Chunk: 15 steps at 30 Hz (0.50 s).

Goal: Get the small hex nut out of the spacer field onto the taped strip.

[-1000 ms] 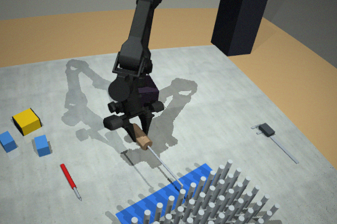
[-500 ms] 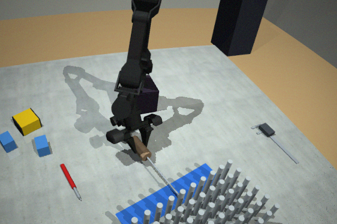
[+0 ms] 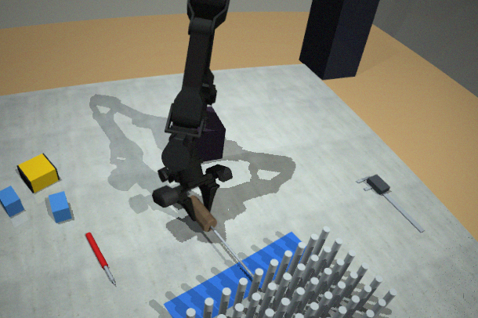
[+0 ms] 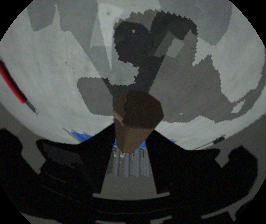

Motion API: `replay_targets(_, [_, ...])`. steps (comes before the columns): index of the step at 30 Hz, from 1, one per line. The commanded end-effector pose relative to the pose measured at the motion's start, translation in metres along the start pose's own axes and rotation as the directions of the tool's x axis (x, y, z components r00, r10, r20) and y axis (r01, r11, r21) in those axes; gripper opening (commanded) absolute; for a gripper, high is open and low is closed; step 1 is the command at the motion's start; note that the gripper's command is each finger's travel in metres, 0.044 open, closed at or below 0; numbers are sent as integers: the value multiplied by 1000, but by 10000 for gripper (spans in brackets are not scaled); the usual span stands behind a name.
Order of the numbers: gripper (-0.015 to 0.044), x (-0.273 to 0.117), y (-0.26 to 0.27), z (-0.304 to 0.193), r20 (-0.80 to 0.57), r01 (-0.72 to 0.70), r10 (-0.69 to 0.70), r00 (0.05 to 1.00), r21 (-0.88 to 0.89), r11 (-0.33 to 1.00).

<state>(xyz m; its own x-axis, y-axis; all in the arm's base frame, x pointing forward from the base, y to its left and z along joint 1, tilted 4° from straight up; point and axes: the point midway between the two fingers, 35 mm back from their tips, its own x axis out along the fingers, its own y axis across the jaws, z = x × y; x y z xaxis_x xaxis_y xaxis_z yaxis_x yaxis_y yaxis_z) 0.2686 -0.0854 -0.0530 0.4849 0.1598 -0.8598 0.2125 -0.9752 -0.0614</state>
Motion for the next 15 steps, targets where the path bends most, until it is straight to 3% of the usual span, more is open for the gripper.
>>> replay_targets(1, [0, 1, 2, -4, -5, -4, 4, 1000, 0, 1000])
replay_targets(15, [0, 7, 2, -15, -6, -4, 4, 1000, 0, 1000])
